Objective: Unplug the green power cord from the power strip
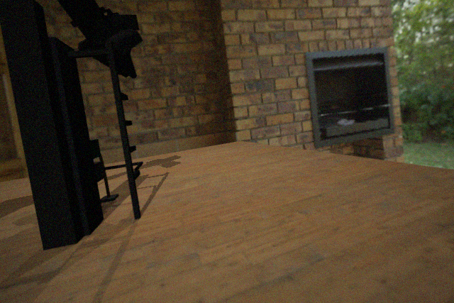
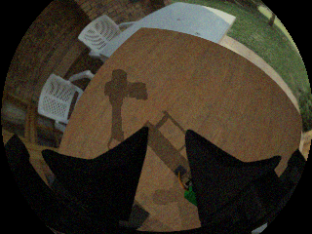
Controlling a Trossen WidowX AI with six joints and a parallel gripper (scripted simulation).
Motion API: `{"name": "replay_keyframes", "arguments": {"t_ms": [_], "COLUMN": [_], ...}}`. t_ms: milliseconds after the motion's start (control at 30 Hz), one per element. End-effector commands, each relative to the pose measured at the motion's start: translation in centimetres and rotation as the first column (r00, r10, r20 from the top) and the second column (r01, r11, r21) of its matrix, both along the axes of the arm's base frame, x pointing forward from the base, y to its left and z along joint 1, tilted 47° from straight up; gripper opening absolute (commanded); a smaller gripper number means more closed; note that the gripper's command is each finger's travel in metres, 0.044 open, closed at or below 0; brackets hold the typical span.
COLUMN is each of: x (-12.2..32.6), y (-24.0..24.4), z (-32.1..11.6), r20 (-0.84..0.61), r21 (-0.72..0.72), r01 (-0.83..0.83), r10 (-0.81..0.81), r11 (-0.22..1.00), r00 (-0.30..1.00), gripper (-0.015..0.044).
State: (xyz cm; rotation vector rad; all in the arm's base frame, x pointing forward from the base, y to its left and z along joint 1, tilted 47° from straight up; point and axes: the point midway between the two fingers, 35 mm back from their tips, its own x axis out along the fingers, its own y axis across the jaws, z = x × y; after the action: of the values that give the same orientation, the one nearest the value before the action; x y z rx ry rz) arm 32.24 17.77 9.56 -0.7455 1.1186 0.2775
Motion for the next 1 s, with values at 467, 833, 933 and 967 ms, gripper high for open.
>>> {"name": "replay_keyframes", "arguments": {"t_ms": [467,833,933,967], "x": [-5.6,-5.6,-5.6,-5.7], "y": [-12.6,-12.9,-13.3,-13.4], "z": [-5.8,-5.4,-5.1,-4.9], "r20": [-0.74,-0.74,-0.74,-0.74], "r21": [-0.454,-0.453,-0.453,-0.453], "r01": [-0.666,-0.666,-0.666,-0.666], "r10": [0.166,0.167,0.167,0.167], "r11": [0.593,0.592,0.592,0.592], "r00": [0.652,0.652,0.652,0.652], "gripper": [0.016,0.016,0.016,0.016]}}
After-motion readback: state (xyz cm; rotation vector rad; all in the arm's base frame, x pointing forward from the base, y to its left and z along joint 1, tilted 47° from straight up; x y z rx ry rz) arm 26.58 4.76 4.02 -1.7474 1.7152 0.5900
